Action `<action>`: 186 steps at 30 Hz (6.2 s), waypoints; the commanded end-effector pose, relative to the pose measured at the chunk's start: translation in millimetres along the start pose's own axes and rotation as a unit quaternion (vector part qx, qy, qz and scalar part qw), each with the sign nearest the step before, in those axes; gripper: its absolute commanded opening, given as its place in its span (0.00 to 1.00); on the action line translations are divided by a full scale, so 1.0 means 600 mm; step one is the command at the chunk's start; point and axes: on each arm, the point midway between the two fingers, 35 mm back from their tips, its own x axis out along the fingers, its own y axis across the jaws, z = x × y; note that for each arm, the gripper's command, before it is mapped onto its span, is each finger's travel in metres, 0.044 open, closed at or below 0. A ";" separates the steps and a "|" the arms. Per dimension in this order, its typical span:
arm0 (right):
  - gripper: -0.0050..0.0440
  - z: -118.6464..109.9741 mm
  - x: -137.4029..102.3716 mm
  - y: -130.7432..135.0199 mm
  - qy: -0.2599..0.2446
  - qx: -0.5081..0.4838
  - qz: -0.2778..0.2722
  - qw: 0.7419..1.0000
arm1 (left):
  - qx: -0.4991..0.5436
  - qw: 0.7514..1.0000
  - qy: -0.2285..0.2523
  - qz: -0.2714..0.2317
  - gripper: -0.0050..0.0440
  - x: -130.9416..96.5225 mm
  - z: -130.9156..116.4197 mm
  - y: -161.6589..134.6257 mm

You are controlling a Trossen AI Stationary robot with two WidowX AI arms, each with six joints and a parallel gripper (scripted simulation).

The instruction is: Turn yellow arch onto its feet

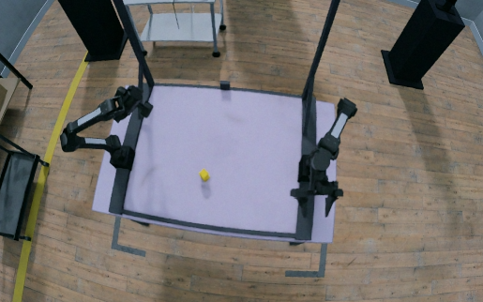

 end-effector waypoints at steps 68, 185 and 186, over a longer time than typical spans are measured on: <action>0.64 -0.193 -0.040 -0.612 -0.110 0.468 -0.637 0.603 | 0.348 0.496 0.153 -0.780 0.92 -0.132 -0.256 -0.324; 0.35 -0.258 -0.064 -0.700 -0.225 0.973 0.000 0.056 | 0.244 0.579 0.255 -0.735 0.92 -0.083 -0.322 -0.324; 0.35 -0.258 -0.064 -0.700 -0.225 0.973 0.000 0.056 | 0.244 0.579 0.255 -0.735 0.92 -0.083 -0.322 -0.324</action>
